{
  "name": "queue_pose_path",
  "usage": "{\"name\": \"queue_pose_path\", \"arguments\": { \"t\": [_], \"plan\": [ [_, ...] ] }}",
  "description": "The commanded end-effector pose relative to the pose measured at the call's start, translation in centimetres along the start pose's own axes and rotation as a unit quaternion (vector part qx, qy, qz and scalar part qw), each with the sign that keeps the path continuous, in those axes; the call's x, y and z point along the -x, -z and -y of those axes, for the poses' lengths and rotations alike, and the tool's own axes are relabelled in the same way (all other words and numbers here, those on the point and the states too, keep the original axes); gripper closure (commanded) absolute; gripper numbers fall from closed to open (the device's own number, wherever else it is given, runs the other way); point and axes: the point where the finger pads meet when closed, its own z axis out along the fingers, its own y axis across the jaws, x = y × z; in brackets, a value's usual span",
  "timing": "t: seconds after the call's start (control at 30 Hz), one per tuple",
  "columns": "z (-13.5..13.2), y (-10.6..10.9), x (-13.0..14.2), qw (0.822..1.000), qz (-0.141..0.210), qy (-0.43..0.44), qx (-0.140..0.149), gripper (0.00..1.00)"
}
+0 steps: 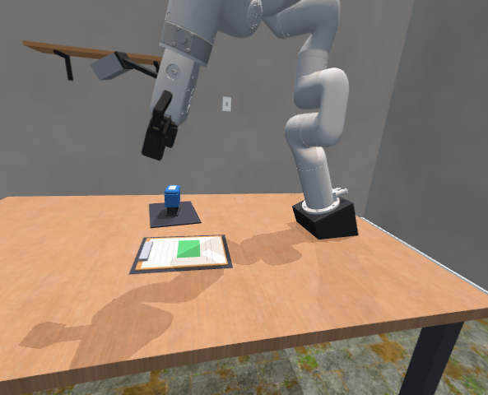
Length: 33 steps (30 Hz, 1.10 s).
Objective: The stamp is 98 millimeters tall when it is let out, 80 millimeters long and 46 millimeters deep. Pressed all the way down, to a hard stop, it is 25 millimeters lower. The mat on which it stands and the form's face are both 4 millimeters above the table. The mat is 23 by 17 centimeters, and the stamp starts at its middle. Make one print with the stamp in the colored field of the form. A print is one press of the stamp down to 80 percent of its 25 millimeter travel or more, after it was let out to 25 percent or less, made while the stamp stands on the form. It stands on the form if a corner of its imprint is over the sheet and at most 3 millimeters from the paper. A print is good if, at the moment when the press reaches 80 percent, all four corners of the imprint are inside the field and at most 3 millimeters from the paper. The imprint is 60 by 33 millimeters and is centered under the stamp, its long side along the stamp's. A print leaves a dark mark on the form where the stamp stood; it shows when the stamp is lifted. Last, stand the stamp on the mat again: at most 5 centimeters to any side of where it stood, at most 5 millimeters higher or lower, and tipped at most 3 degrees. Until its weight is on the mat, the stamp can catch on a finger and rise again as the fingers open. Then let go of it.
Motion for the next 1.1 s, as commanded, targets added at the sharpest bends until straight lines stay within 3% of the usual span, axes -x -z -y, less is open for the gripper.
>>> {"name": "queue_pose_path", "arguments": {
  "t": [0.0, 0.17, 0.37, 0.4, 0.5, 0.53, 0.7, 0.73, 0.87, 0.9, 1.07],
  "plan": [
    [-0.2, -0.1, -0.3, 1.000, 0.001, -0.005, -0.001, 0.00],
    [-5.4, -4.4, -2.2, 0.989, 0.062, -0.136, 0.013, 0.00],
    [-9.9, -7.8, -3.8, 0.976, 0.085, -0.197, 0.019, 0.00],
    [-11.0, -8.2, -3.5, 0.961, 0.104, -0.256, 0.025, 0.00],
    [-11.7, -8.8, -3.8, 0.961, 0.104, -0.256, 0.025, 0.00],
    [-14.4, -10.2, -4.1, 0.940, 0.121, -0.318, 0.032, 0.00],
    [-17.1, -12.0, -4.8, 0.940, 0.121, -0.318, 0.032, 0.00],
    [-19.4, -12.9, -4.7, 0.914, 0.135, -0.381, 0.038, 0.00],
    [-20.9, -13.8, -5.0, 0.914, 0.135, -0.381, 0.038, 0.00],
    [-23.8, -14.8, -4.7, 0.884, 0.144, -0.443, 0.045, 0.00],
    [-24.9, -15.4, -4.8, 0.884, 0.144, -0.443, 0.045, 0.00]
  ]
}}
